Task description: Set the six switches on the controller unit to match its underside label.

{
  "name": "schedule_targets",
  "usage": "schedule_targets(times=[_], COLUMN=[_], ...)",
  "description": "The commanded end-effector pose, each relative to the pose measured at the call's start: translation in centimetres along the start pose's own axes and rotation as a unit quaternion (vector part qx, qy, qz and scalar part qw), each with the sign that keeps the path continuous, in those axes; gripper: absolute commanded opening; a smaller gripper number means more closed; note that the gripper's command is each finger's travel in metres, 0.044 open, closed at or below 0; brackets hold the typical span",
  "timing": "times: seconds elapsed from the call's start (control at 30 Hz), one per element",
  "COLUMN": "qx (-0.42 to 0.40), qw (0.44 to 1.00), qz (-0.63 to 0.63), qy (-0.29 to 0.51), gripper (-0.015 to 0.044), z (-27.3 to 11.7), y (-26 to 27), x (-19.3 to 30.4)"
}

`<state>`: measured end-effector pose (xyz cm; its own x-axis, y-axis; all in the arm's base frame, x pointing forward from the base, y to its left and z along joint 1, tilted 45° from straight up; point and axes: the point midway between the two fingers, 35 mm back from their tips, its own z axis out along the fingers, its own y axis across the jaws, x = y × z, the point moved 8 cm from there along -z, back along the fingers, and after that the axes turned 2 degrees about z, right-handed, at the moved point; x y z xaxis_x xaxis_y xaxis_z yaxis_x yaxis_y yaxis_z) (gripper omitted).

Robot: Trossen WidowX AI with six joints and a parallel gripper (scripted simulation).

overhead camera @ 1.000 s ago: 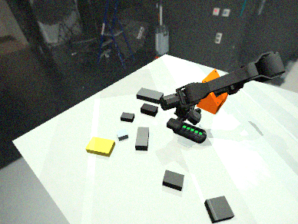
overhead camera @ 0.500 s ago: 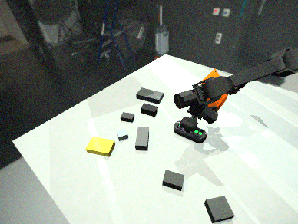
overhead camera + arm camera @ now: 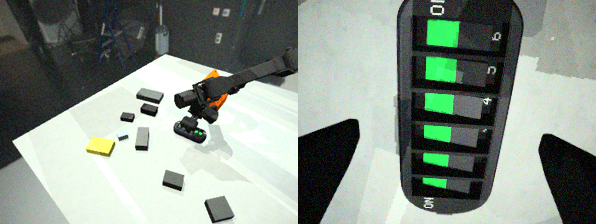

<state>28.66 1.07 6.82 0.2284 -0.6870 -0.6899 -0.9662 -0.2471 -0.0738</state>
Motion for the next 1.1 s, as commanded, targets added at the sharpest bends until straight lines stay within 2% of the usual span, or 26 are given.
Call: schedule_targets(times=[0.0,0.1,0.27,0.83,1.07], qx=[0.002,0.002,0.001,0.001,0.001], qw=[1.000,1.000,1.000,1.000,1.000], qz=[-0.001,-0.004,-0.004,-0.004,-0.004], qy=[0.002,0.002,0.002,0.002,0.002], gripper=[0.0440,0.0440,0.0440,0.0000,0.0000], z=[-1.7,-4.7,-4.8,-4.8,-4.8], y=[-0.1,0.0,0.0,0.0,0.0], x=[0.1,0.1,0.1,0.1,0.1])
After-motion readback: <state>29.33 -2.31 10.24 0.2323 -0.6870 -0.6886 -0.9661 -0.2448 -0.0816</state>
